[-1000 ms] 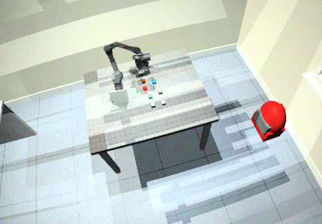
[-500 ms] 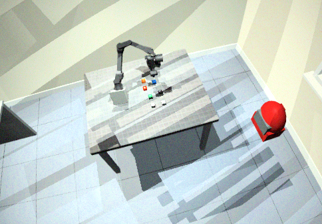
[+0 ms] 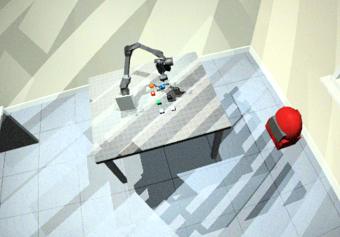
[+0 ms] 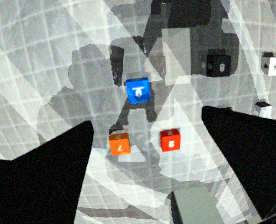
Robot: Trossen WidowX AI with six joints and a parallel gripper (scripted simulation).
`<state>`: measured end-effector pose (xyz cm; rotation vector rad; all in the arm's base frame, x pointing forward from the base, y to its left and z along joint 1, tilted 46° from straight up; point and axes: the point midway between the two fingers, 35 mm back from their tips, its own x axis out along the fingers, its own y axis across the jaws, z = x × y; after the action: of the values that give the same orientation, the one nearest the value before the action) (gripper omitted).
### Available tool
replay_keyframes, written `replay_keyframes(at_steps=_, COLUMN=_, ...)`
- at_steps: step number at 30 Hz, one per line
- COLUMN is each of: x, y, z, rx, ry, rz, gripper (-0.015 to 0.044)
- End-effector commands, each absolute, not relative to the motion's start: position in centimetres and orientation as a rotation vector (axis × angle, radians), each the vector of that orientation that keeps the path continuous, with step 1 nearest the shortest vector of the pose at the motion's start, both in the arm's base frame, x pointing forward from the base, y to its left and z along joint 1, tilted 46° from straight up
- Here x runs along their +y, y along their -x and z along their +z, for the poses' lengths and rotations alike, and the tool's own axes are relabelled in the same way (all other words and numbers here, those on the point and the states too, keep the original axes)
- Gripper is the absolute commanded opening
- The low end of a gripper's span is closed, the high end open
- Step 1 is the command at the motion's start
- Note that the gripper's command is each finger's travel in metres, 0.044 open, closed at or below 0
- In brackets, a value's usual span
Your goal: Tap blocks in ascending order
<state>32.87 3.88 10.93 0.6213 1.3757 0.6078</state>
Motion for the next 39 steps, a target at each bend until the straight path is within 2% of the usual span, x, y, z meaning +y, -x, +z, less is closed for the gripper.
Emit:
replay_keyframes(at_steps=1, x=3.9, y=-32.9, z=11.0, rx=1.374, ry=-0.618, rz=0.61, gripper=0.04)
replay_keyframes(at_steps=5, x=3.0, y=-33.2, z=10.2, rx=1.375, ry=-0.616, rz=0.608, gripper=0.04)
replay_keyframes(at_steps=12, x=-4.8, y=-34.1, z=2.3, rx=1.375, ry=-0.614, rz=0.606, gripper=0.04)
replay_keyframes(at_steps=36, x=-5.0, y=-34.1, z=2.1, rx=1.374, ry=-0.614, rz=0.607, gripper=0.04)
replay_keyframes(at_steps=39, x=-6.7, y=-34.6, z=0.7, rx=1.373, ry=-0.604, rz=0.603, gripper=0.04)
